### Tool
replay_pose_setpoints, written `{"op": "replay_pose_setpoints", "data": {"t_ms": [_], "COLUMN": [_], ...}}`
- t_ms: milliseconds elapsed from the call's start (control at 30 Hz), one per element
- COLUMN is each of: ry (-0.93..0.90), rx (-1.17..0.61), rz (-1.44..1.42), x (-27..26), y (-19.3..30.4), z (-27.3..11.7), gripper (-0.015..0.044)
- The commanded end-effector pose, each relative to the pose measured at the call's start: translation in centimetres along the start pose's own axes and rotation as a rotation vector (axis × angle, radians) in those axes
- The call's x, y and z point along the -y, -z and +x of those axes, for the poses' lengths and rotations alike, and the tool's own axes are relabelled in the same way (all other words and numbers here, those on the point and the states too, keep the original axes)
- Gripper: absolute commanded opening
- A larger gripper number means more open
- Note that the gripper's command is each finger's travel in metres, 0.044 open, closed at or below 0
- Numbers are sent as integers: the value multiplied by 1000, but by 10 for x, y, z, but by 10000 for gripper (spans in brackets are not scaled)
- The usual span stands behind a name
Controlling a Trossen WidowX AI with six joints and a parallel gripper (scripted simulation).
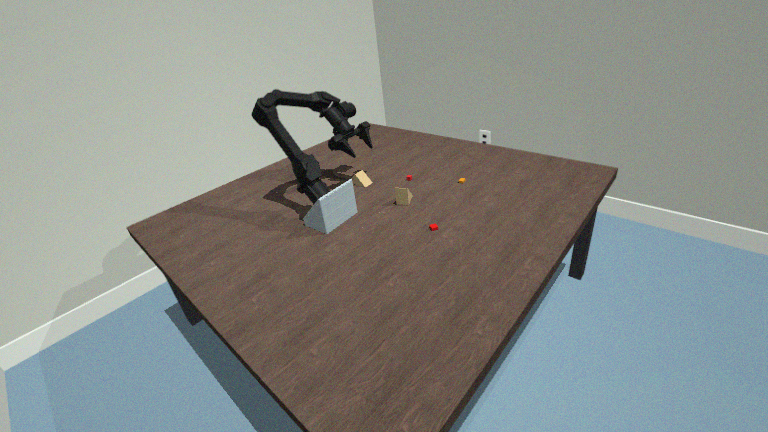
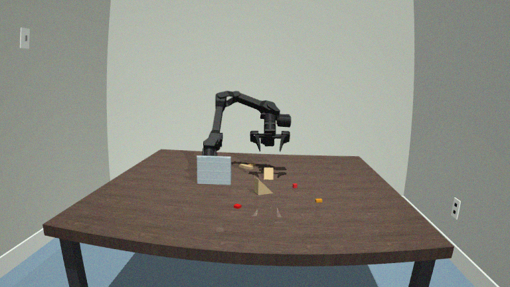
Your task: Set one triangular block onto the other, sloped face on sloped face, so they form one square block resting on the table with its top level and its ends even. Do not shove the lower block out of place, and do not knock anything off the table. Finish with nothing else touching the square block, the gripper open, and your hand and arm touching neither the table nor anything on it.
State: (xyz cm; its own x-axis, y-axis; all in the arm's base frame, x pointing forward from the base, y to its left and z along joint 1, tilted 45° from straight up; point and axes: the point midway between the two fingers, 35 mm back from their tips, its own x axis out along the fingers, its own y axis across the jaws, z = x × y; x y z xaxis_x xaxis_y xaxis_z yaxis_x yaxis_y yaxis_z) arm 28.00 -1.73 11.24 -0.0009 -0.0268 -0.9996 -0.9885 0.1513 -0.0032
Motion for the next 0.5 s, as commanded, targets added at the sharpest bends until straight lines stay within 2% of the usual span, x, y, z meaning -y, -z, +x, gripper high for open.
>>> {"op": "replay_pose_setpoints", "data": {"t_ms": [0,167,367,467], "ry": [6,-2,-2,-2], "rx": [15,33,34,33], "rz": [-18,-26,-26,-26], "x": [5,-5,-6,-3], "y": [-44,-110,-113,-114], "z": [-16,-41,-41,-24], "gripper": [440,440,440,440]}}
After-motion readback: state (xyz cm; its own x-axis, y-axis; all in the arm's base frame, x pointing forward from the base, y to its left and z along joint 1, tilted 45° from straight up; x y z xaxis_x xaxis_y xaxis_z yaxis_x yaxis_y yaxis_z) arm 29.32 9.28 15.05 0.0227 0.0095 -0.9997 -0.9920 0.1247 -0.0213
